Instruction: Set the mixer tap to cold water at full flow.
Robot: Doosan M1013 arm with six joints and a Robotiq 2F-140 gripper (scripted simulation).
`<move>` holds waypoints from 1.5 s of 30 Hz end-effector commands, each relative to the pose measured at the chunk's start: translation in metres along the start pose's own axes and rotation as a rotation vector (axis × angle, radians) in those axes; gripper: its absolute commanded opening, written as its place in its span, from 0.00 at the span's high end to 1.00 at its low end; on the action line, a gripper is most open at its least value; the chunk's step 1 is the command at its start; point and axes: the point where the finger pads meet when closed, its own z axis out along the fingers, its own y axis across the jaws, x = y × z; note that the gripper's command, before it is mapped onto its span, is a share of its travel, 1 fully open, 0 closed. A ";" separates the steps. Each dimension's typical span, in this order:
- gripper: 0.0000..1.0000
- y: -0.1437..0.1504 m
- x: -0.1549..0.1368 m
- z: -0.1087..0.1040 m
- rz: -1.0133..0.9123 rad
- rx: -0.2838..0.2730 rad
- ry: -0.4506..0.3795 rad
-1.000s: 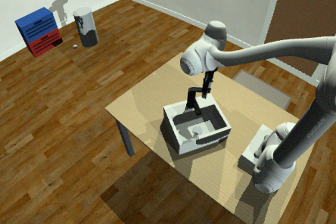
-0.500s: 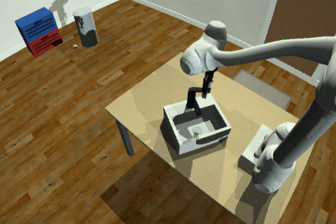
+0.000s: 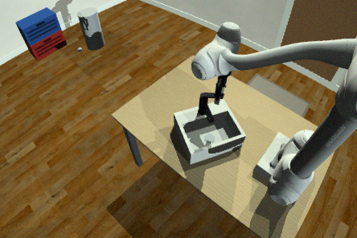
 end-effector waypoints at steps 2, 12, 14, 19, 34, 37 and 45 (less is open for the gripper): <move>0.58 0.001 0.001 -0.001 -0.002 0.001 0.000; 0.58 0.001 0.001 -0.001 -0.002 0.001 0.000; 0.58 0.001 0.001 -0.001 -0.002 0.001 0.000; 0.58 0.001 0.001 -0.001 -0.002 0.001 0.000; 0.58 0.001 0.001 -0.001 -0.002 0.001 0.000; 0.58 0.001 0.001 -0.001 -0.002 0.001 0.000; 0.58 0.001 0.001 -0.007 -0.002 0.001 0.000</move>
